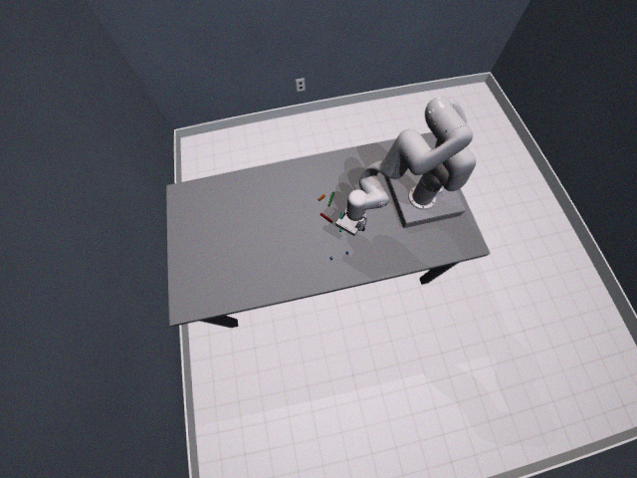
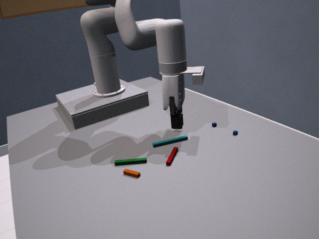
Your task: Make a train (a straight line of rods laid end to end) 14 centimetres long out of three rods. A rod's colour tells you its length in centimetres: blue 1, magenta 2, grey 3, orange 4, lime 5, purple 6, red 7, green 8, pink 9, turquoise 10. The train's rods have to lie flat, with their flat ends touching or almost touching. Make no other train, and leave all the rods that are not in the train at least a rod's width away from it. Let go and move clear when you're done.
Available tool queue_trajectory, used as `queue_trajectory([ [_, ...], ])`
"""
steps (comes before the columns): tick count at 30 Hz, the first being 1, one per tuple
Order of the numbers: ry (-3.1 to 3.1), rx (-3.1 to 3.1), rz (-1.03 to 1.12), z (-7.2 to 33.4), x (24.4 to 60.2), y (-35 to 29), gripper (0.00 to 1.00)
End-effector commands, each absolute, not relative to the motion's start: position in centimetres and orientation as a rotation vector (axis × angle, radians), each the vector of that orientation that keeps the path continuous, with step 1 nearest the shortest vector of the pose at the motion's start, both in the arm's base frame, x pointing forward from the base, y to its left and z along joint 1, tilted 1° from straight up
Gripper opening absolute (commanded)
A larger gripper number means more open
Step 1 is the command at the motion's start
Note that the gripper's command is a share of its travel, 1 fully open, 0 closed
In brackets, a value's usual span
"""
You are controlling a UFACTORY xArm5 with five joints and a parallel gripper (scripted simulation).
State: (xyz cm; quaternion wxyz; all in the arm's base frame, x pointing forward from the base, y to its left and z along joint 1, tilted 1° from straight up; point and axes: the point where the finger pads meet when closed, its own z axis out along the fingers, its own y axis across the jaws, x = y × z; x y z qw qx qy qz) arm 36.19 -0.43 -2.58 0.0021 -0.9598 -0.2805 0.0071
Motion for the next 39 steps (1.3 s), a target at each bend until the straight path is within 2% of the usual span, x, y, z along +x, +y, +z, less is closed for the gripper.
queue_trajectory([
  [1,-0.88,-3.012,0.018,-2.5,36.32,-0.43,0.04],
  [39,-0.88,-3.012,0.018,-3.41,36.29,-0.4,0.04],
])
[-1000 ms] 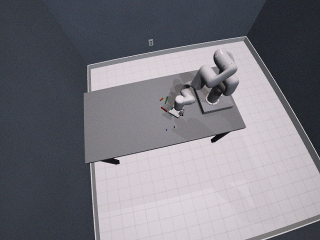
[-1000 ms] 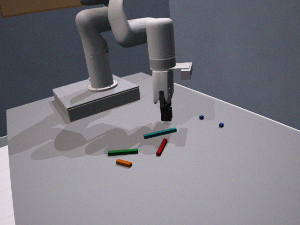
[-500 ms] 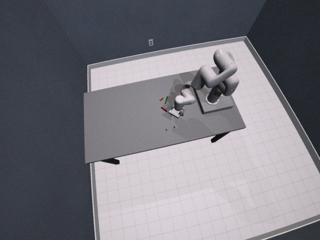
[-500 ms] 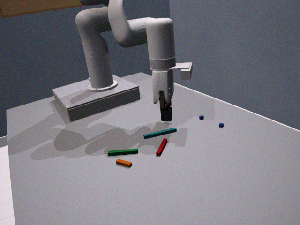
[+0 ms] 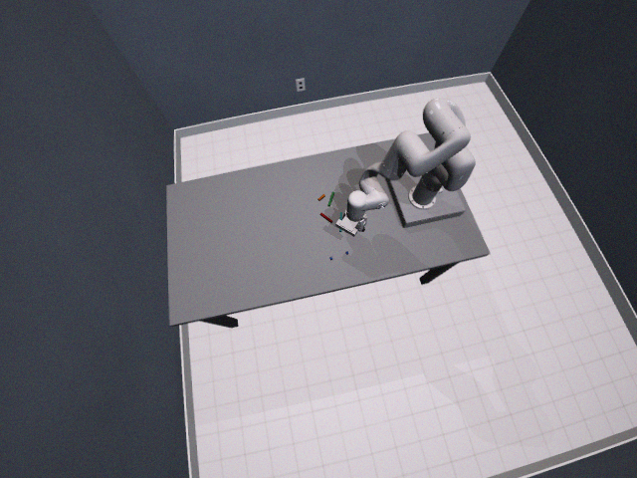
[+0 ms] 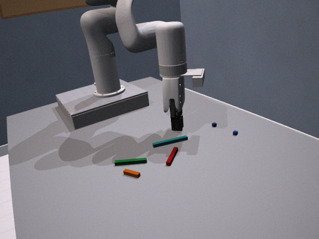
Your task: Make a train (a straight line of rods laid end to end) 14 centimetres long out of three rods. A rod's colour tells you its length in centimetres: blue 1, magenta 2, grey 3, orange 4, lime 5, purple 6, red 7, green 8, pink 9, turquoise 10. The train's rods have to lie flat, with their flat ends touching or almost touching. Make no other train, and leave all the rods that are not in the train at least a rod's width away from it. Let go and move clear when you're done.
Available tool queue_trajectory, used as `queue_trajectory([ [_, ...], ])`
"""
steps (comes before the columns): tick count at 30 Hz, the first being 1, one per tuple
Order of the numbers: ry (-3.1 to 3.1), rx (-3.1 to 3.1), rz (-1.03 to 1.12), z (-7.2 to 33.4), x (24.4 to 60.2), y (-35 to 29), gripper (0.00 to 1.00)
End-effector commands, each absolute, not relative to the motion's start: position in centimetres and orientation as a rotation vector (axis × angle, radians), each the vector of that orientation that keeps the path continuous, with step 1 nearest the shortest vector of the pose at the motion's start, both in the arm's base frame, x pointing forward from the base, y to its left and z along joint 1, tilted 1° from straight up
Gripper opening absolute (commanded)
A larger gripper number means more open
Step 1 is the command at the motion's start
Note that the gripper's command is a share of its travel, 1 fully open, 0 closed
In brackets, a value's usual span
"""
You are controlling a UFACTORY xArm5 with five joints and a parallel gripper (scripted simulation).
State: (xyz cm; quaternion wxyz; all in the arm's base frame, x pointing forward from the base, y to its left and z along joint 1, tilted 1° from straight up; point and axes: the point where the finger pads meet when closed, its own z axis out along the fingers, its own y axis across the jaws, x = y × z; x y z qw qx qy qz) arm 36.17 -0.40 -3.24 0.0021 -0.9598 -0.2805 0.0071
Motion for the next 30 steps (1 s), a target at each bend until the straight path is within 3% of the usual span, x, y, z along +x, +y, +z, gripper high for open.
queue_trajectory([
  [1,-0.88,-3.012,0.018,-3.49,36.29,-0.4,0.04],
  [30,-0.88,-3.012,0.018,-3.76,36.29,-0.4,0.04],
])
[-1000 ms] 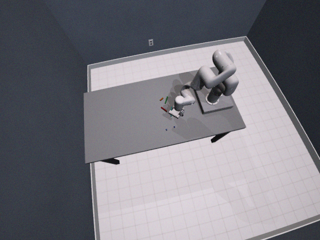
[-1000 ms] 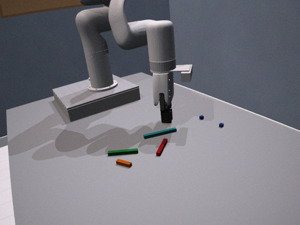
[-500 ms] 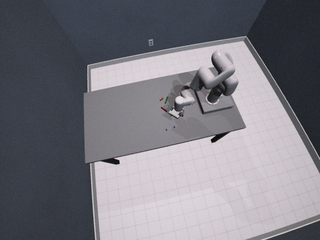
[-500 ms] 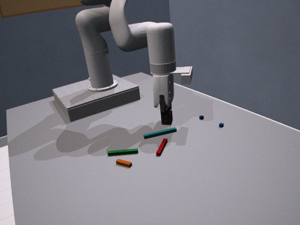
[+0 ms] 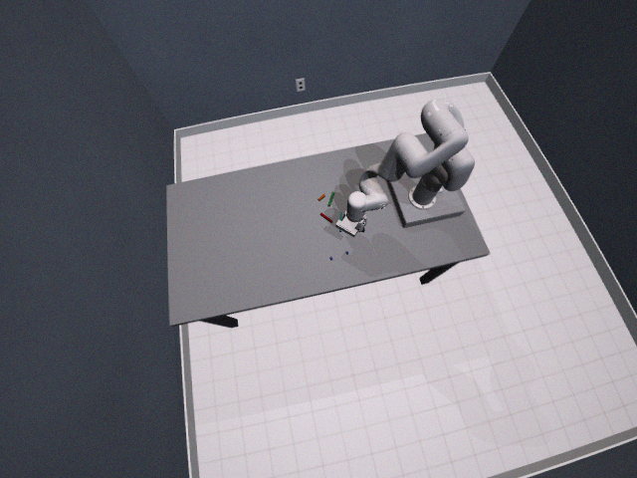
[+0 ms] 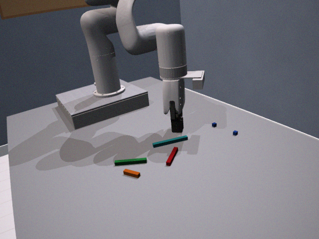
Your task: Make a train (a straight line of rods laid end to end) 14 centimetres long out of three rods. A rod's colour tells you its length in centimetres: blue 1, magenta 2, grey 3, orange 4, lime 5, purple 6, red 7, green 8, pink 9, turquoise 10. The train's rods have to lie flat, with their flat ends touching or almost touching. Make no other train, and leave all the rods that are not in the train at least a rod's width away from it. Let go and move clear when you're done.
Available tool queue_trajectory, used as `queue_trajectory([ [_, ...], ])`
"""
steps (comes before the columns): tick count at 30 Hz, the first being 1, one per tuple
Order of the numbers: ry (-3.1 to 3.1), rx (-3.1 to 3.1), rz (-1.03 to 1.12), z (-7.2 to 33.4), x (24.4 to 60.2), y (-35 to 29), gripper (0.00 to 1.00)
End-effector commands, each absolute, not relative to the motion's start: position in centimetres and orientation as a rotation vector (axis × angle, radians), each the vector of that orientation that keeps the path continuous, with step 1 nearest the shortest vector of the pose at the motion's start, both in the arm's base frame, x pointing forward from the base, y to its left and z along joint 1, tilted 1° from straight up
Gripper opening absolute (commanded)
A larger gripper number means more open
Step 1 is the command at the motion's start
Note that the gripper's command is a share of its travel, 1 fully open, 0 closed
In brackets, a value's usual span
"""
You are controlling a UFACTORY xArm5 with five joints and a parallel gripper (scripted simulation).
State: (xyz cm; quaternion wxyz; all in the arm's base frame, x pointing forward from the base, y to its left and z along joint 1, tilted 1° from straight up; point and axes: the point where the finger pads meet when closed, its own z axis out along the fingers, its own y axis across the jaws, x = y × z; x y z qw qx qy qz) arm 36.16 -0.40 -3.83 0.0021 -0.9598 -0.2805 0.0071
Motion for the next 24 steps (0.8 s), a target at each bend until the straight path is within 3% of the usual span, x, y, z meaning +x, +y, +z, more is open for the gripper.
queue_trajectory([
  [1,-0.88,-3.012,0.018,-3.76,36.29,-0.4,0.04],
  [15,-0.88,-3.012,0.018,-3.76,36.29,-0.4,0.04],
  [24,-0.88,-3.012,0.018,-3.76,36.29,-0.4,0.16],
])
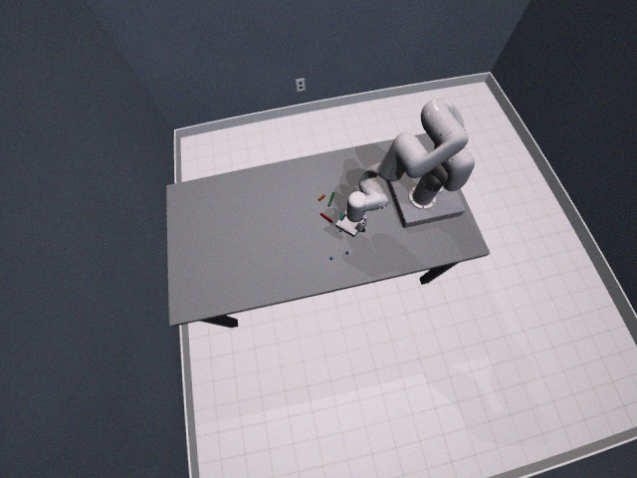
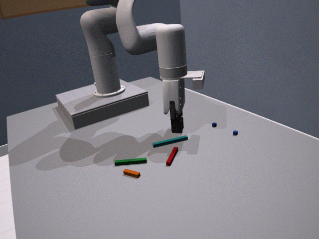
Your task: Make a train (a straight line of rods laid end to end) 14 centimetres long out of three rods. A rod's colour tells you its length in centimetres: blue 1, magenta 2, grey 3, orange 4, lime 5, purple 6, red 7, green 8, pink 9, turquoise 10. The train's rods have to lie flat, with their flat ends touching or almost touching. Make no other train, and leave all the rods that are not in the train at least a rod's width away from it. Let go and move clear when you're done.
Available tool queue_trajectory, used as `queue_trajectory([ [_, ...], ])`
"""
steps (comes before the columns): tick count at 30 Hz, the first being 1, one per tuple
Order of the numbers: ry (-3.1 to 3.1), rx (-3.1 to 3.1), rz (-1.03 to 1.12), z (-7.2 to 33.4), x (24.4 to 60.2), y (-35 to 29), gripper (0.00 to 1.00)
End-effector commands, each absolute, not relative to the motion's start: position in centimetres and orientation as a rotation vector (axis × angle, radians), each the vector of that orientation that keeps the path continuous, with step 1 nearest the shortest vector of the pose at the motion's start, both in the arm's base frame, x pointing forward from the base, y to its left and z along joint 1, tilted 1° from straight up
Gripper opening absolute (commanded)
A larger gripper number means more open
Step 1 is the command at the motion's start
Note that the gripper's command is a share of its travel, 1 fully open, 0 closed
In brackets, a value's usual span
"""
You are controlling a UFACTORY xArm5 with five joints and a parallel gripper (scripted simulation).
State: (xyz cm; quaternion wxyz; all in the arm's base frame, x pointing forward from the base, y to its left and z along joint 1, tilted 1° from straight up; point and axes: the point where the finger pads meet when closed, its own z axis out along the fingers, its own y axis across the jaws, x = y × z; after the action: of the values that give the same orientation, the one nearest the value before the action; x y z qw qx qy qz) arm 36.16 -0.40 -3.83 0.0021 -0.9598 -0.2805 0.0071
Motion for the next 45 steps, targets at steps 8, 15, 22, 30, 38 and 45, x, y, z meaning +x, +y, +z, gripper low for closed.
queue_trajectory([
  [8,-0.88,-3.012,0.018,-3.8,36.3,-0.4,0.24],
  [15,-0.88,-3.012,0.018,-3.8,36.3,-0.4,0.24],
  [22,-0.88,-3.012,0.017,-2.7,36.3,-0.4,0.24],
  [30,-0.88,-3.012,0.017,0.0,36.3,-0.3,0.24],
  [38,-0.88,-3.012,0.017,4.0,36.4,-0.3,0.24],
  [45,-0.88,-3.012,0.017,5.1,36.4,-0.3,0.24],
])
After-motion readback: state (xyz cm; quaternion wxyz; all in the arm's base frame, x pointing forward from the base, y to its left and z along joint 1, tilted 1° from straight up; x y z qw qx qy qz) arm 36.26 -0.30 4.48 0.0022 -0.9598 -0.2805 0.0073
